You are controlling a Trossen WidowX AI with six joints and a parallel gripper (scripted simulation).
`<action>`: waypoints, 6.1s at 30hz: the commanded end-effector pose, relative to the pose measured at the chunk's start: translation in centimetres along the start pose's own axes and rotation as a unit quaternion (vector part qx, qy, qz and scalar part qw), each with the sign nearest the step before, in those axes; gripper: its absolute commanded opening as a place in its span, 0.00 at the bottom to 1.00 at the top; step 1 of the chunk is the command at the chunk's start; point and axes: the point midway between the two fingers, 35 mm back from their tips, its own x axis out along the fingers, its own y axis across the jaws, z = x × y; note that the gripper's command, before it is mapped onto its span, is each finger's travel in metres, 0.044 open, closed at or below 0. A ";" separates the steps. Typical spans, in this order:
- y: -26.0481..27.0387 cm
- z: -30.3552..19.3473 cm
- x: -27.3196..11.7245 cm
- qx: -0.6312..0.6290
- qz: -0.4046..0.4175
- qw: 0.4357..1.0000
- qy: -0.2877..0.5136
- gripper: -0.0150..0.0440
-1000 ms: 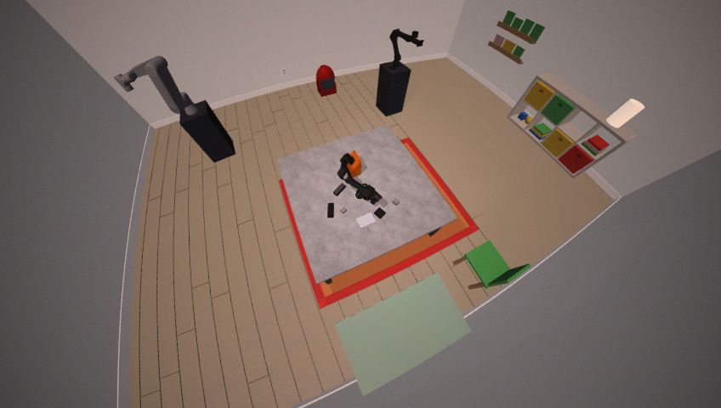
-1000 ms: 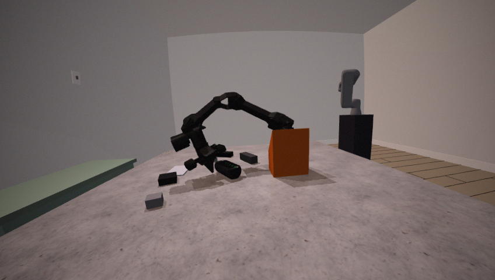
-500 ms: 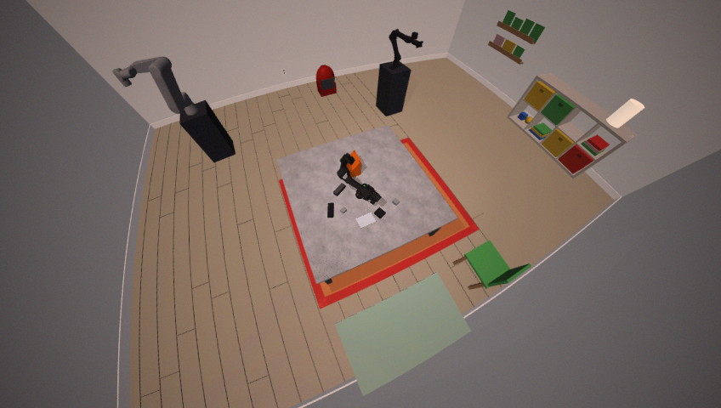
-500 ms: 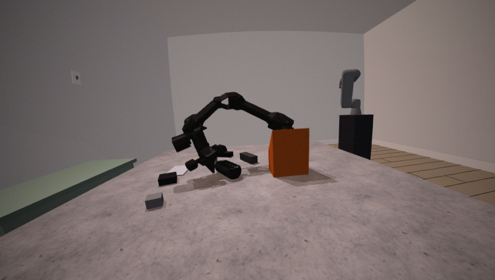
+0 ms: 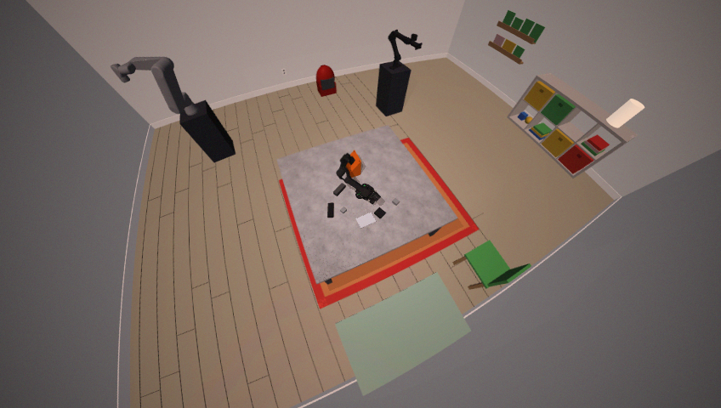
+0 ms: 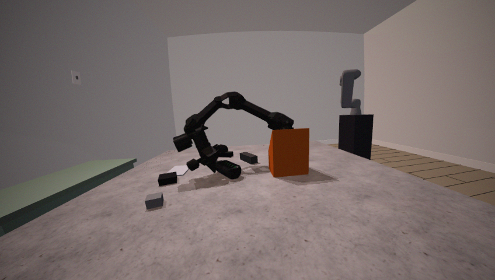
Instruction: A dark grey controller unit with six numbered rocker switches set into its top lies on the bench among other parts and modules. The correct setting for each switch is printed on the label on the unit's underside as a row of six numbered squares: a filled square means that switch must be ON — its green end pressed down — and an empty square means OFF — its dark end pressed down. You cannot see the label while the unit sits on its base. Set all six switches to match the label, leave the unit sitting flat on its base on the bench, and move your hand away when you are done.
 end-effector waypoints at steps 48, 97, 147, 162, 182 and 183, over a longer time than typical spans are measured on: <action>3.0 -0.2 0.1 0.005 -0.008 1.000 0.005 0.25; 10.5 -0.5 -4.7 0.123 -0.157 0.974 -0.104 1.00; 9.2 -0.6 0.0 0.123 -0.156 0.975 -0.103 0.81; 9.4 -0.2 -0.9 0.124 -0.156 0.975 -0.100 0.82; 9.6 0.6 -2.3 0.127 -0.153 0.977 -0.080 0.82; 9.6 0.6 -2.4 0.127 -0.153 0.977 -0.079 0.82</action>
